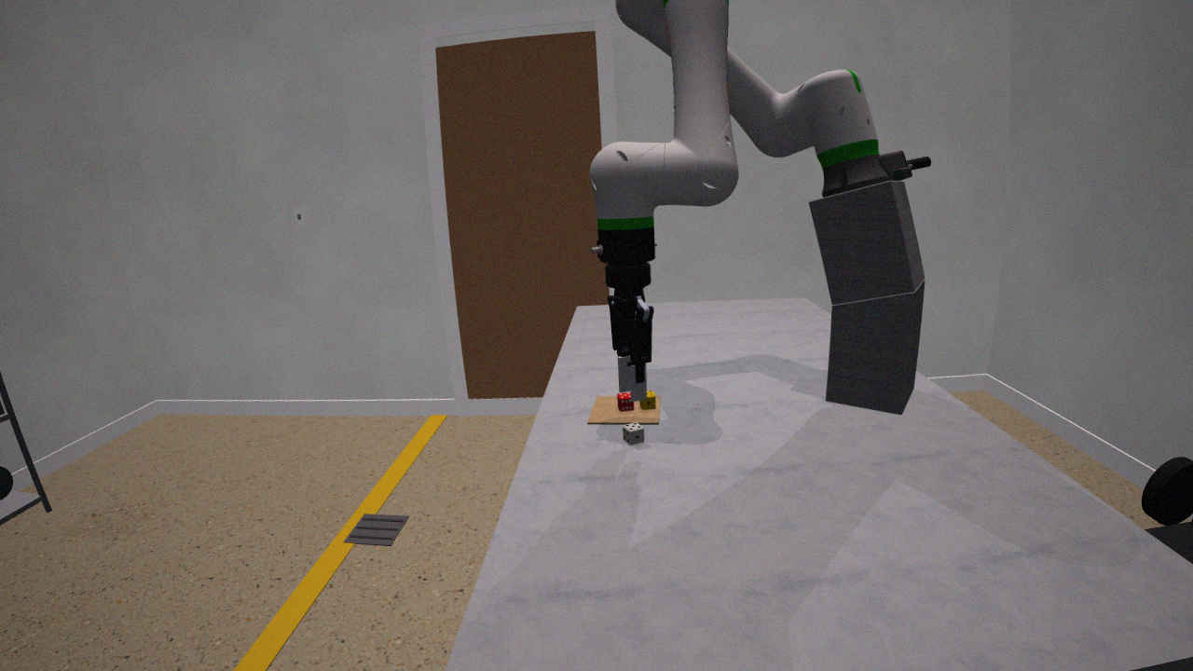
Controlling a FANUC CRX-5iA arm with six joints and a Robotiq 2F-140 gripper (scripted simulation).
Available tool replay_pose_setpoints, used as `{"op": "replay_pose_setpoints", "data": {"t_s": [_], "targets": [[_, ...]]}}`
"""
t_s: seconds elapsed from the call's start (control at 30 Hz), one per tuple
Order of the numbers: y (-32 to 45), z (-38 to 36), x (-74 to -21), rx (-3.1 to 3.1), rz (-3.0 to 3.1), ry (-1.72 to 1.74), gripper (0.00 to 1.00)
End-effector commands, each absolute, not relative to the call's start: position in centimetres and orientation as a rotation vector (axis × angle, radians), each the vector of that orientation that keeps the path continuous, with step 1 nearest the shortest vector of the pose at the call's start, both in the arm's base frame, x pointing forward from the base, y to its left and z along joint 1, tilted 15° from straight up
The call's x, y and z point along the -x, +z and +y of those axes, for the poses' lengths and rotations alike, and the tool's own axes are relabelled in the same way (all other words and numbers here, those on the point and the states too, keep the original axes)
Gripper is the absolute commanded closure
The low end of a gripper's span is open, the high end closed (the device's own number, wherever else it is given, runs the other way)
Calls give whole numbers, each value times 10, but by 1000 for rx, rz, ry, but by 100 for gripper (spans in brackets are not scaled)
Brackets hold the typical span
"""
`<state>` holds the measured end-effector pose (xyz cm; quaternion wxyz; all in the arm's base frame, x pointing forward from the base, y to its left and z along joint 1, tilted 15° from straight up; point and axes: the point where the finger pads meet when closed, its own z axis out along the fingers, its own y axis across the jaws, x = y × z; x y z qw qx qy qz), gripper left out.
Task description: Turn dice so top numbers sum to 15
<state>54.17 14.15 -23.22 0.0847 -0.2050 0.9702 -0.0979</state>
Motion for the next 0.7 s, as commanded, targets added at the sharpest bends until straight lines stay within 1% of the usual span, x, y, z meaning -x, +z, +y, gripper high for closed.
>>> {"op": "replay_pose_setpoints", "data": {"t_s": [0.0, 0.67], "targets": [[-232, 142, -542, 611, 2894, -292, 72], [-249, 139, -546, 611, 2894, -292, 72]]}}
